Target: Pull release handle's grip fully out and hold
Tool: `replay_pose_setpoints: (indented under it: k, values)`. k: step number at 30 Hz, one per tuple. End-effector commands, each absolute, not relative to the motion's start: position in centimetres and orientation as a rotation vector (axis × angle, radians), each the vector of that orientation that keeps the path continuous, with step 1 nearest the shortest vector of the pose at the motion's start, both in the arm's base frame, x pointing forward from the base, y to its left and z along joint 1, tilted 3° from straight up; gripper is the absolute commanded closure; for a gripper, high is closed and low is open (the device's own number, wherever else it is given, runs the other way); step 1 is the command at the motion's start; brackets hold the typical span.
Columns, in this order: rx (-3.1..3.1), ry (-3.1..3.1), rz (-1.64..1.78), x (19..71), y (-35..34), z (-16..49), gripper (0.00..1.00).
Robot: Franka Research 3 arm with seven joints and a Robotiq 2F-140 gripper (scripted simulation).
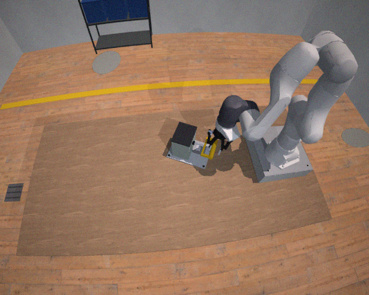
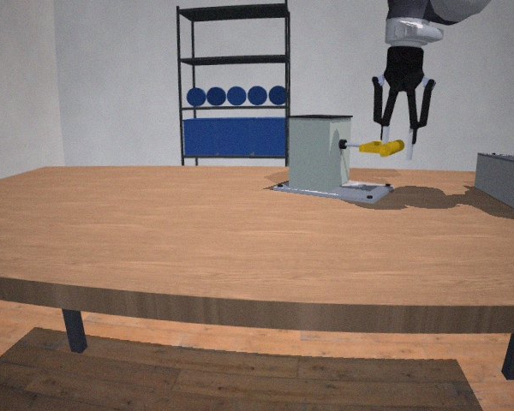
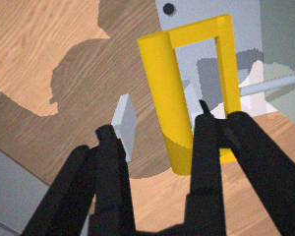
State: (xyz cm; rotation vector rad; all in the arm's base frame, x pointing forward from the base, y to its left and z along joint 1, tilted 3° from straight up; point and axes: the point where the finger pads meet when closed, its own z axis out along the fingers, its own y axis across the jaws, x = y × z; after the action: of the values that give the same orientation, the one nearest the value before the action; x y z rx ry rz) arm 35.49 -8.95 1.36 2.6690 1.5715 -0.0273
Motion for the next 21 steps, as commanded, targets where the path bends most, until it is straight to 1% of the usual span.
replay_pose_setpoints:
  k: [1, 21]
  values:
    - [2.691, 1.588, -0.084, 33.7, -8.4, 0.9, 0.68]
    - [2.691, 1.588, -0.084, 33.8, -8.3, 4.5, 0.68]
